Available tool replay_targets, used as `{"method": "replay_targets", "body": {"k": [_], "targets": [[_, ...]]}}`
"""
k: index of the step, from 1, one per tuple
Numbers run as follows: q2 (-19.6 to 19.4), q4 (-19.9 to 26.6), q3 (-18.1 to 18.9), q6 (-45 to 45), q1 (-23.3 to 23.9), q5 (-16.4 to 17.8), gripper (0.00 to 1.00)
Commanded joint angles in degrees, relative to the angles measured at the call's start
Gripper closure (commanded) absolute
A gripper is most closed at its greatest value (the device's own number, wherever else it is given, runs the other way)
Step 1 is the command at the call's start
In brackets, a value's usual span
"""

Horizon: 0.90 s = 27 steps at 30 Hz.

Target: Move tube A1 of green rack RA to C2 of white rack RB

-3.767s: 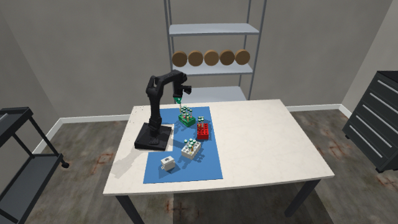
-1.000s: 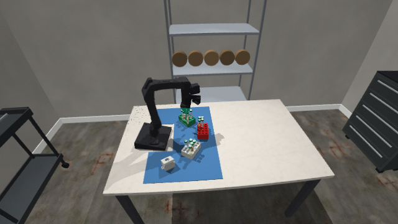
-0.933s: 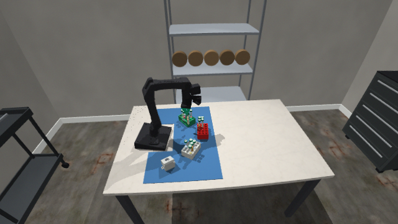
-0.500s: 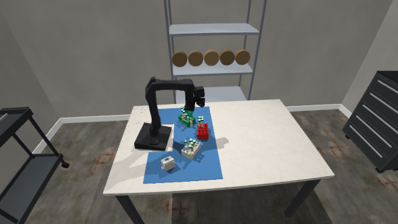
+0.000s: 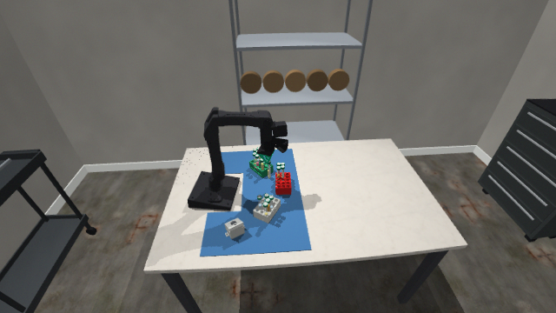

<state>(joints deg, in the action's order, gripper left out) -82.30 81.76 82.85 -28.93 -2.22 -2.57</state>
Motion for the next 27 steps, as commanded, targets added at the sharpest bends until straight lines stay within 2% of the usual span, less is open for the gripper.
{"method": "replay_targets", "body": {"k": [1, 7, 9, 24, 27], "targets": [[0.34, -0.03, 0.37, -8.68, -0.01, 0.00, 1.00], [0.34, -0.03, 0.37, -20.13, -0.01, -0.01, 1.00], [0.34, -0.03, 0.37, -20.13, -0.01, -0.01, 1.00], [0.34, -0.03, 0.37, -48.78, -0.01, -0.01, 1.00], [0.34, -0.03, 0.37, -50.67, 0.02, 0.00, 1.00]]}}
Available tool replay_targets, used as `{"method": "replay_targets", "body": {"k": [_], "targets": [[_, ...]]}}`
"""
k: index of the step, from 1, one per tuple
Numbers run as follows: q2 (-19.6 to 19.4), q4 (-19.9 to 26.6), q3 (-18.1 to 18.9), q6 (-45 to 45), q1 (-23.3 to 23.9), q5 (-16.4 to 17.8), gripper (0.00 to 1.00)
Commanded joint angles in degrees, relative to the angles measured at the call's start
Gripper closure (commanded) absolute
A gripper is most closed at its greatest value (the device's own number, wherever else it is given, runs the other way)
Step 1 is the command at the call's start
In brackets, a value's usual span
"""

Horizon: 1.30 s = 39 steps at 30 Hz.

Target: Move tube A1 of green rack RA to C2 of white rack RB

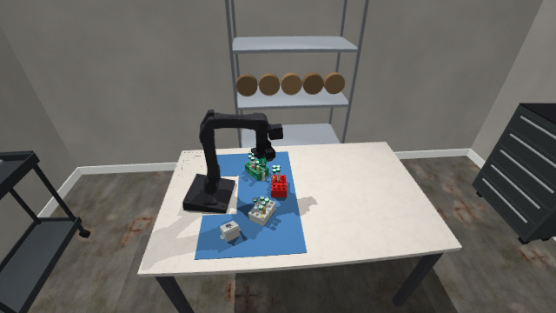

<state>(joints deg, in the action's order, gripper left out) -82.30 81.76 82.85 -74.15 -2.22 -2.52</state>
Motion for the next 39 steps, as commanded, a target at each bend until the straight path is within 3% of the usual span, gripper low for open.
{"method": "replay_targets", "body": {"k": [1, 4, 16, 39], "targets": [[0.34, -0.03, 0.37, -7.38, -0.01, -0.05, 1.00], [0.34, -0.03, 0.37, -10.23, 0.01, -0.05, 1.00], [4.30, 0.01, -3.33, -3.39, 6.94, 1.04, 1.00], [9.69, 0.54, -8.22, 14.47, 25.05, 3.97, 1.00]]}}
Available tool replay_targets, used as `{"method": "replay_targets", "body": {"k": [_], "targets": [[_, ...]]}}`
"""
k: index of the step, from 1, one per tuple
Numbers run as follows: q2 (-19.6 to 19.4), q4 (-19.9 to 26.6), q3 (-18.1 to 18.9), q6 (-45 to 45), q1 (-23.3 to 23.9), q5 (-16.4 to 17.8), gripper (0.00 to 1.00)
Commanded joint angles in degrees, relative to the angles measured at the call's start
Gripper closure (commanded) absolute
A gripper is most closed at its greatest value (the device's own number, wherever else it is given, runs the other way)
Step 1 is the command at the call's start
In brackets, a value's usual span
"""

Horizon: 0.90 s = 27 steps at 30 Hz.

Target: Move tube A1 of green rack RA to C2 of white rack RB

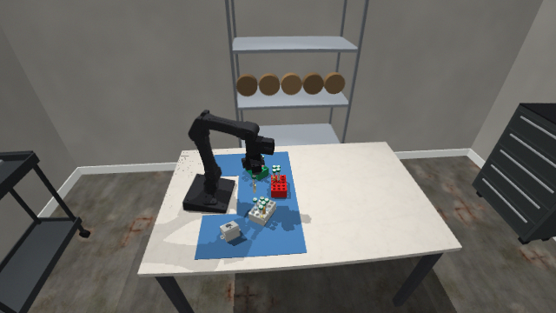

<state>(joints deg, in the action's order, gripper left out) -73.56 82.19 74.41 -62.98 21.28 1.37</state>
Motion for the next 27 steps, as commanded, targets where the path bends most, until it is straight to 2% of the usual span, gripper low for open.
{"method": "replay_targets", "body": {"k": [1, 5, 27], "targets": [[1.08, 0.13, 0.08, 4.25, 2.51, 0.23, 1.00], [1.50, 0.22, -0.38, 8.08, 6.39, 0.85, 1.00], [-5.18, -0.43, 5.63, 9.63, 7.96, 1.09, 1.00]]}}
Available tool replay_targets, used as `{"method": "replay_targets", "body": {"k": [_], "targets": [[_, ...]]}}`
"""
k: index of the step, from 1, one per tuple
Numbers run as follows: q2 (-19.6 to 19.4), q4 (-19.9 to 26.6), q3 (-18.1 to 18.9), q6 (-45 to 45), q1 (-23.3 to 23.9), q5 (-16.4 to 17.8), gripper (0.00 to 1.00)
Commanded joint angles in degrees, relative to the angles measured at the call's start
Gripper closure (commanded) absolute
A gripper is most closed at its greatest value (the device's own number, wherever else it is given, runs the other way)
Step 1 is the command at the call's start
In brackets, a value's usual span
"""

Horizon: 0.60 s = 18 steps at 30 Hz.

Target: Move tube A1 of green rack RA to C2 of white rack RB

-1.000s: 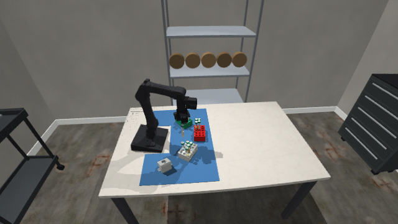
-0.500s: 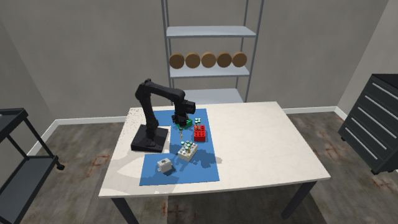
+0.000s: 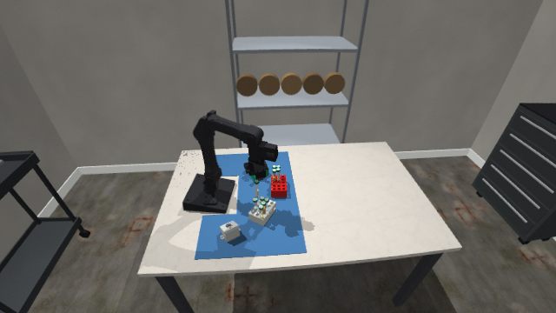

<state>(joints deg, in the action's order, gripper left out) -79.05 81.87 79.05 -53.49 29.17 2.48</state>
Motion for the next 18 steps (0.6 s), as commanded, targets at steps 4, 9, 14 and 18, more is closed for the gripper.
{"method": "replay_targets", "body": {"k": [4, 9, 14, 18], "targets": [[-0.76, -0.13, 2.03, 0.35, 0.28, 0.01, 1.00], [-2.53, -0.14, 3.80, 0.68, 0.61, 0.06, 1.00], [-4.31, -0.08, 5.63, 0.98, 0.92, 0.11, 1.00], [-5.03, -0.04, 6.39, 1.10, 1.04, 0.13, 1.00]]}}
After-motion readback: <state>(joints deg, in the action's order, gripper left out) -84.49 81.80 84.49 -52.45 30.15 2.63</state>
